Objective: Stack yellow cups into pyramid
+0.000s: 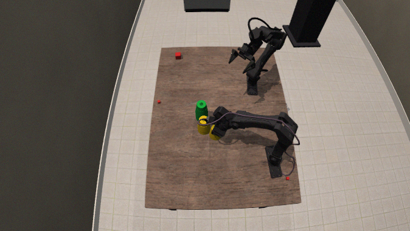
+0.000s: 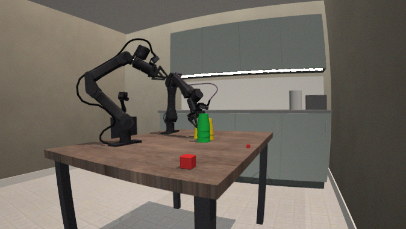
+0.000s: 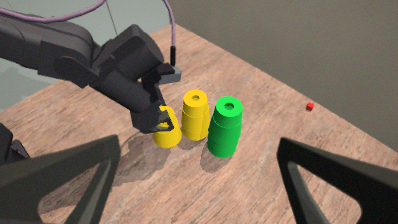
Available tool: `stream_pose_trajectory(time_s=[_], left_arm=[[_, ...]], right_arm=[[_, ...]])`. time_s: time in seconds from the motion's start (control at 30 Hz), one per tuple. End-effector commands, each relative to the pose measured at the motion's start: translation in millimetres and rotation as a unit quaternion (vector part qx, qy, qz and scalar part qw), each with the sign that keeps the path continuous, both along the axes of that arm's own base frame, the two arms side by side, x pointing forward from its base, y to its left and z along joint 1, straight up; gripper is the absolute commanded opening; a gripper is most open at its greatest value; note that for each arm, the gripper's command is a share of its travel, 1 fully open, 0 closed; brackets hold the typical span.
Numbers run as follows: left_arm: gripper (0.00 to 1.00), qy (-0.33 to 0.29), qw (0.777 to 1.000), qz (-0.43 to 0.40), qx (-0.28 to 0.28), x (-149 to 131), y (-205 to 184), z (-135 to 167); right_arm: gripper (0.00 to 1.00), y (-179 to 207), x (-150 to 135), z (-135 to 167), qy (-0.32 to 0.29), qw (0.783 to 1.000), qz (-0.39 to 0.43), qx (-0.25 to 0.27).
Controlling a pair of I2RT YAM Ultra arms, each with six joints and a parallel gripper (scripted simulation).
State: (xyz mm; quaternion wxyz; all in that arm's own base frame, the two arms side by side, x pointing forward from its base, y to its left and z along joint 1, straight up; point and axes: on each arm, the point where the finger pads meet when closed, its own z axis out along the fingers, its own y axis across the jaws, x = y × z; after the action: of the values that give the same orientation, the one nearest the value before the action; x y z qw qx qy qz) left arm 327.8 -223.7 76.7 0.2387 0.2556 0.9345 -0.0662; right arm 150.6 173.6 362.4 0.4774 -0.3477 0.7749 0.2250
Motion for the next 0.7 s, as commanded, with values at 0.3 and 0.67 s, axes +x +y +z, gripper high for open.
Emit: stream_pose_trajectory(time_s=[0.3,0.67], left_arm=[[1.00,-0.012,1.000,-0.001,-0.007,-6.4,1.3,27.9],[1.00,-0.034,0.999,-0.027,-0.009,-14.9,4.3,67.8]], right_arm=[[1.00,-2.1,-3.2,1.6,-0.002,1.000,0.000,0.005],[1.00,-2.1,-3.2,1.6,-0.002,1.000,0.000,0.005]])
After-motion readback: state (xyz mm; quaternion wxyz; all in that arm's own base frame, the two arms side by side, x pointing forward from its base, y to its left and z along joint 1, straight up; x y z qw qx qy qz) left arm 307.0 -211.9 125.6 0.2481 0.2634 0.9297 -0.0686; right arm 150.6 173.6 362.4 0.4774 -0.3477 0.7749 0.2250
